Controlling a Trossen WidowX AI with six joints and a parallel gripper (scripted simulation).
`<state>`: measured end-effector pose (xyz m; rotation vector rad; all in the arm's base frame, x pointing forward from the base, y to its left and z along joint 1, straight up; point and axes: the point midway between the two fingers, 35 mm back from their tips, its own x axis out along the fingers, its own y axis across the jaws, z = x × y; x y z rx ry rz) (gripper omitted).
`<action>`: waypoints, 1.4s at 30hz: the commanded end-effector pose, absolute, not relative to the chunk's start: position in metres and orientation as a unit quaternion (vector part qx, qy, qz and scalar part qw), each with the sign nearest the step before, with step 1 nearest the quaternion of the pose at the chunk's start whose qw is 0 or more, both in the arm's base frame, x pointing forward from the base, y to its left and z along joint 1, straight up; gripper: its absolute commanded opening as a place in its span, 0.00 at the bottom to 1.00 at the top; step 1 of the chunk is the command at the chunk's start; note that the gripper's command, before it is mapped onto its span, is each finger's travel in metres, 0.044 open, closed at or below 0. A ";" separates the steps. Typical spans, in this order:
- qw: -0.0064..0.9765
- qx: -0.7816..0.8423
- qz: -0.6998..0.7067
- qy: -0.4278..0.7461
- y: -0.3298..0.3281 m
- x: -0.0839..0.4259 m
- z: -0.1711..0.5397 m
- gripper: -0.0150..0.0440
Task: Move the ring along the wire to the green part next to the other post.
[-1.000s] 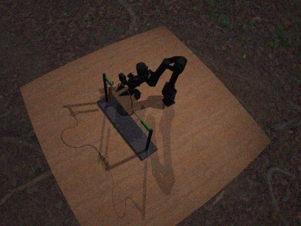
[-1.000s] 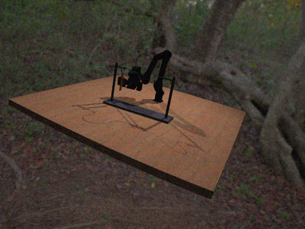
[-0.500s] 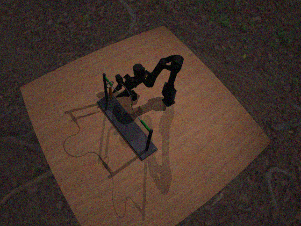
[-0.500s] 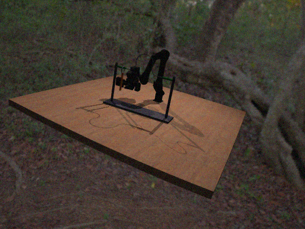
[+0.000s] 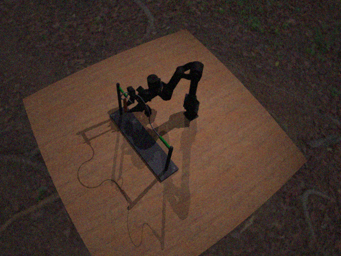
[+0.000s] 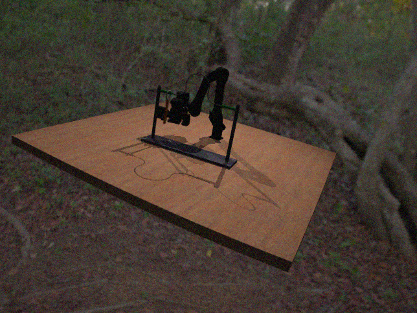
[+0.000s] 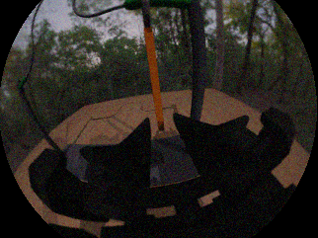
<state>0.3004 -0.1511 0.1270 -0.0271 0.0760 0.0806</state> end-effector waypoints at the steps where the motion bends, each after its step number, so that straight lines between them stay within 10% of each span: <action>1: 0.998 -0.009 0.039 0.039 -0.151 0.307 0.125 0.53; 35: 0.999 -0.009 0.039 0.036 -0.147 0.329 0.123 0.53; 42: 0.998 -0.011 0.041 0.036 -0.146 0.329 0.123 0.21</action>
